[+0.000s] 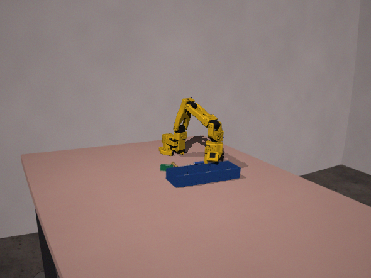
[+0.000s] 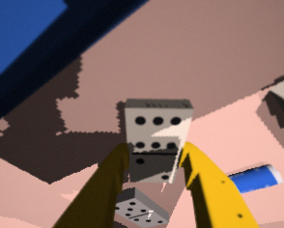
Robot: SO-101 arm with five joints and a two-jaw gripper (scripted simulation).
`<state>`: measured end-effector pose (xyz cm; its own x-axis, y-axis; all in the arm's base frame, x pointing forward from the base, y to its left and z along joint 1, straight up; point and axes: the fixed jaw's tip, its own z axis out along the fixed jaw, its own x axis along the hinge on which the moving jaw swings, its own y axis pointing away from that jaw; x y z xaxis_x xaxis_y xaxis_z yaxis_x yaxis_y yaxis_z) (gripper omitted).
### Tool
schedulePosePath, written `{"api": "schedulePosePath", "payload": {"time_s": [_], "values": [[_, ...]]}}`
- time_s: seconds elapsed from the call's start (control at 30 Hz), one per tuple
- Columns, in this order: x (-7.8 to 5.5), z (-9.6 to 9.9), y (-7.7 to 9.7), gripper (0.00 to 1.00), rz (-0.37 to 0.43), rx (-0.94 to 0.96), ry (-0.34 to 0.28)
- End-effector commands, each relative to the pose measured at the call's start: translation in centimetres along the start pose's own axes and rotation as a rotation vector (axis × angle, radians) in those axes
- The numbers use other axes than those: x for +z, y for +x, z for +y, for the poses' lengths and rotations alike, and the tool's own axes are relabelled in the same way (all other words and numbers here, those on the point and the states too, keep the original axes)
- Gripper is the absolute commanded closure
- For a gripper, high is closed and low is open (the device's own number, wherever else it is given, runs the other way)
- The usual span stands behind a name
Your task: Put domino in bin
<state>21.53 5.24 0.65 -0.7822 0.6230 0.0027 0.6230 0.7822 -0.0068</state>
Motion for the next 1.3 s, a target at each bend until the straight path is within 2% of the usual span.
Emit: {"api": "schedulePosePath", "payload": {"time_s": [0.0,0.7,1.07,1.27], "values": [[-0.5,0.4,-0.1,1.00,-0.015,-0.001,-0.022],[-4.6,0.0,-0.1,1.00,-0.015,-0.001,-0.022],[-4.9,-0.1,-0.1,1.00,-0.015,-0.002,-0.022],[-5.1,-0.4,-0.7,1.00,-0.020,-0.011,-0.026]]}}
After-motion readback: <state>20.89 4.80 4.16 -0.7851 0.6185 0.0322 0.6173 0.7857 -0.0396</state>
